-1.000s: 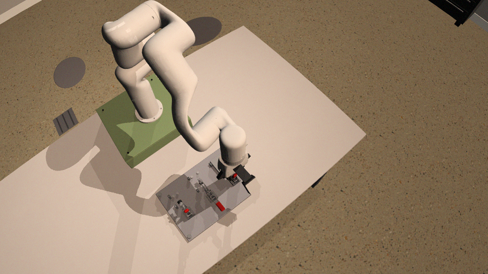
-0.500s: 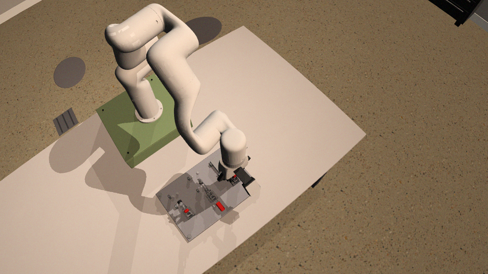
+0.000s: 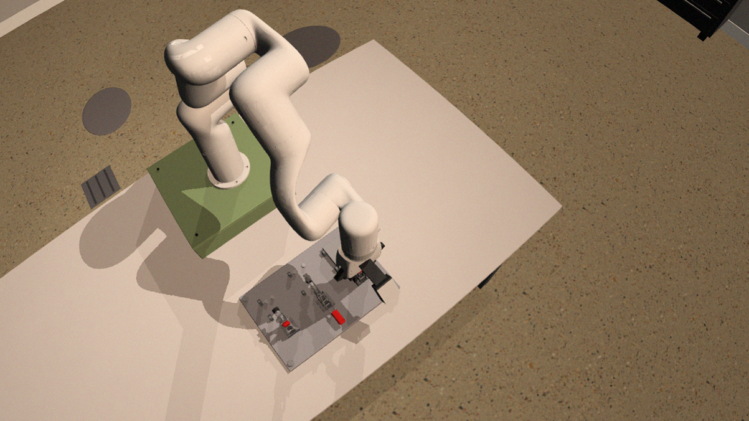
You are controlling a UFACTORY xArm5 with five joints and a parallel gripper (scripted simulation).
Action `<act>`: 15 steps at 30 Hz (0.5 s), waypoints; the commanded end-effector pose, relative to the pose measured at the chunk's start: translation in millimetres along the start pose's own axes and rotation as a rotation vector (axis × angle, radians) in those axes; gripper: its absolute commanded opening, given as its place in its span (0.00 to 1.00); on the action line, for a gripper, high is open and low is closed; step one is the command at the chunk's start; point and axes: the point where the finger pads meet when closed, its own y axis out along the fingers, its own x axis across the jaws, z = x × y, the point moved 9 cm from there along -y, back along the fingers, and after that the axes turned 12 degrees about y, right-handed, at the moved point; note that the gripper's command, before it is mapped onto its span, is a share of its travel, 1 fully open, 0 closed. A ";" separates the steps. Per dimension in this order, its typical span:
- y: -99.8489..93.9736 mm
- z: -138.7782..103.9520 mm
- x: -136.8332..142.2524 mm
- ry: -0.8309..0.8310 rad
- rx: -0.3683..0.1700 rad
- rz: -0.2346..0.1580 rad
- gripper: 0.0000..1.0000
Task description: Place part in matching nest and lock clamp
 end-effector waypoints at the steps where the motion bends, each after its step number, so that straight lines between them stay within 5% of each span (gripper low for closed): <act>1: -1.1 0.9 -0.4 0.000 0.003 0.002 0.47; 6: -1.1 0.9 -0.4 0.000 0.003 0.002 0.47; 7: -1.1 0.9 -0.4 0.000 0.003 0.002 0.00; 15: -1.1 0.9 -0.4 0.000 0.003 0.002 0.00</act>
